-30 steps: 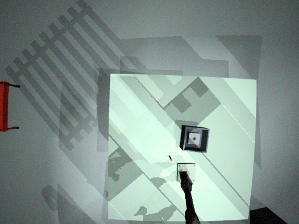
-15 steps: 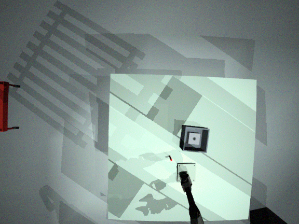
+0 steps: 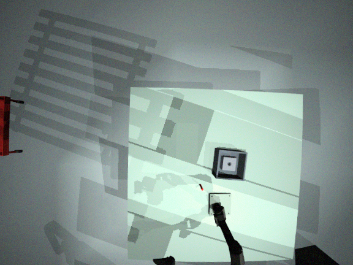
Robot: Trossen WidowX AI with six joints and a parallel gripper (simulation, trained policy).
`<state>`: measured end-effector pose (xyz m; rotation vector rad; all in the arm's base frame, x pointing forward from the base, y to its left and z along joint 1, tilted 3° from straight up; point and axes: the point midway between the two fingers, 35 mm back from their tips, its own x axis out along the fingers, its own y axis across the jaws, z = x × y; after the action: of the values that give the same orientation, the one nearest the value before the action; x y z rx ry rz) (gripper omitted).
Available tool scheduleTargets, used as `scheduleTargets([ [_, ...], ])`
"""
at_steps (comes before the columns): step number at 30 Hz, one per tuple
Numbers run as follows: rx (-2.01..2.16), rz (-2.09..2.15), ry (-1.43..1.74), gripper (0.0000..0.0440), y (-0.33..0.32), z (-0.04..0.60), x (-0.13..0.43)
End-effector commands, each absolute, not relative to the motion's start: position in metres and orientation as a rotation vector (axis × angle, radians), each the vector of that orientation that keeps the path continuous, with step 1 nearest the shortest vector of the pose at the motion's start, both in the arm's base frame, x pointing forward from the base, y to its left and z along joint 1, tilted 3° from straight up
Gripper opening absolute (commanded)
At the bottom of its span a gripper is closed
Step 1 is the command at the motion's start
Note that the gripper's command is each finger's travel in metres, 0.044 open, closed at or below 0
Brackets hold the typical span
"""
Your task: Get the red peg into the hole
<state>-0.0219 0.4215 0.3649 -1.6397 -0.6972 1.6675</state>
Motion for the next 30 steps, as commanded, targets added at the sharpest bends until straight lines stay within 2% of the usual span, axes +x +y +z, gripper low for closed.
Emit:
scheduleTargets([
  [1,-1.592,1.671,-0.529,0.0440,0.412,0.356,-0.005],
  [30,-1.087,1.342,0.454,0.0440,0.329,0.316,0.100],
])
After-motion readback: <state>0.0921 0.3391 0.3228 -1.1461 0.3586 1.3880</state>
